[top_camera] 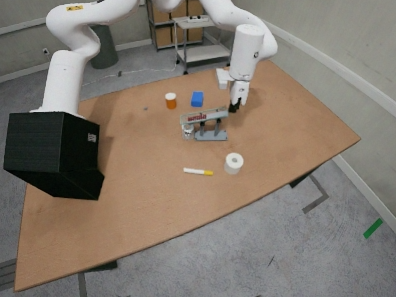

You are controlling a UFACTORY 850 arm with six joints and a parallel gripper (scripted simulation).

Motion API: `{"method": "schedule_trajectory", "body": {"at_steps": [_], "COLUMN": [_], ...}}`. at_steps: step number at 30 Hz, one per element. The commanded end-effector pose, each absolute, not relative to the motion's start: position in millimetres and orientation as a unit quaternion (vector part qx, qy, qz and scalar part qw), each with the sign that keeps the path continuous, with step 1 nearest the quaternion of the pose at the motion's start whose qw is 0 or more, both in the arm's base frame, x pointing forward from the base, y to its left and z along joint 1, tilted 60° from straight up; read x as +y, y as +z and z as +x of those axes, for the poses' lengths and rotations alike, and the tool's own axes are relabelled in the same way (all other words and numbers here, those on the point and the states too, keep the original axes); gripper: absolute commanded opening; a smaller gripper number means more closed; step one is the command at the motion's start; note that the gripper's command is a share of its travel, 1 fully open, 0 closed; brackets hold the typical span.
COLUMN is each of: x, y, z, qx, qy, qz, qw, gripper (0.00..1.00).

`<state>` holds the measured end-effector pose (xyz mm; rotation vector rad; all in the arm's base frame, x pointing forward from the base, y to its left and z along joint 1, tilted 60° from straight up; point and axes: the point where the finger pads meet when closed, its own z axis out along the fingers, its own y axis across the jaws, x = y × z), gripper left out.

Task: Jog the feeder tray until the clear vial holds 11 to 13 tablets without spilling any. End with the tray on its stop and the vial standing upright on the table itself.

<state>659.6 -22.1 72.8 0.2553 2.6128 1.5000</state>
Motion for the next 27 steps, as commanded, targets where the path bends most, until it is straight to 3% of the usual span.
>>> {"method": "schedule_trajectory", "body": {"at_steps": [1, 27], "x": [-22, -34], "y": [73, 77], "z": [659, 685], "qx": [0.863, 0.863], "qy": [0.495, 0.495], "qz": [0.084, 0.084], "qw": [0.059, 0.059], "gripper": [0.0, 0.0]}}
